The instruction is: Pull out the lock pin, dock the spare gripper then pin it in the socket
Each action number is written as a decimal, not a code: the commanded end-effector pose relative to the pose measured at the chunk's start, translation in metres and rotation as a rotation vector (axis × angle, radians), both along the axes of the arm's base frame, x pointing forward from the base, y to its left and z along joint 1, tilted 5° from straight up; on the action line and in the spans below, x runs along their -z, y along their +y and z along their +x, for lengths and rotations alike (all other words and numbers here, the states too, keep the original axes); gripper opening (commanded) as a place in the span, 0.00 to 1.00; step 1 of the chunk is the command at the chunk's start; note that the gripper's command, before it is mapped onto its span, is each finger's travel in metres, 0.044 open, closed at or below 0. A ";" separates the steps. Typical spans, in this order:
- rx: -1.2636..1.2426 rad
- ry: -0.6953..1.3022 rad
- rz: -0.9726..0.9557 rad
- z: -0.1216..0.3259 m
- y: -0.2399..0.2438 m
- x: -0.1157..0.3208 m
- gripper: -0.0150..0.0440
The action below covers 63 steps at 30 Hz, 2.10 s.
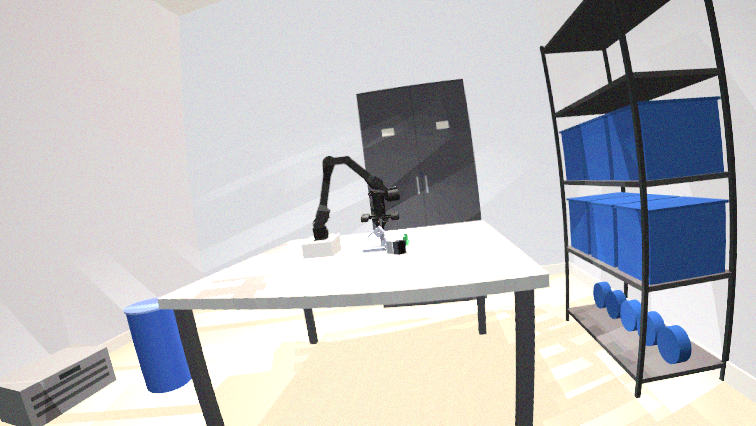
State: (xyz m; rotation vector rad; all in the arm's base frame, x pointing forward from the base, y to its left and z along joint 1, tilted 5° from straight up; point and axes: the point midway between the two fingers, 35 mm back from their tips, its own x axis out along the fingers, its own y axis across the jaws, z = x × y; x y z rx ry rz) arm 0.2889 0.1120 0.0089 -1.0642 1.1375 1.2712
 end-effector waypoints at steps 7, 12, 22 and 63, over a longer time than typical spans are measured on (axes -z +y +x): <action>0.003 0.002 0.002 0.003 0.008 -0.002 0.25; 0.003 0.005 0.002 0.003 0.012 -0.003 0.25; 0.004 0.013 0.000 0.003 0.019 -0.004 0.25; -0.002 0.079 -0.030 -0.009 0.029 -0.030 0.25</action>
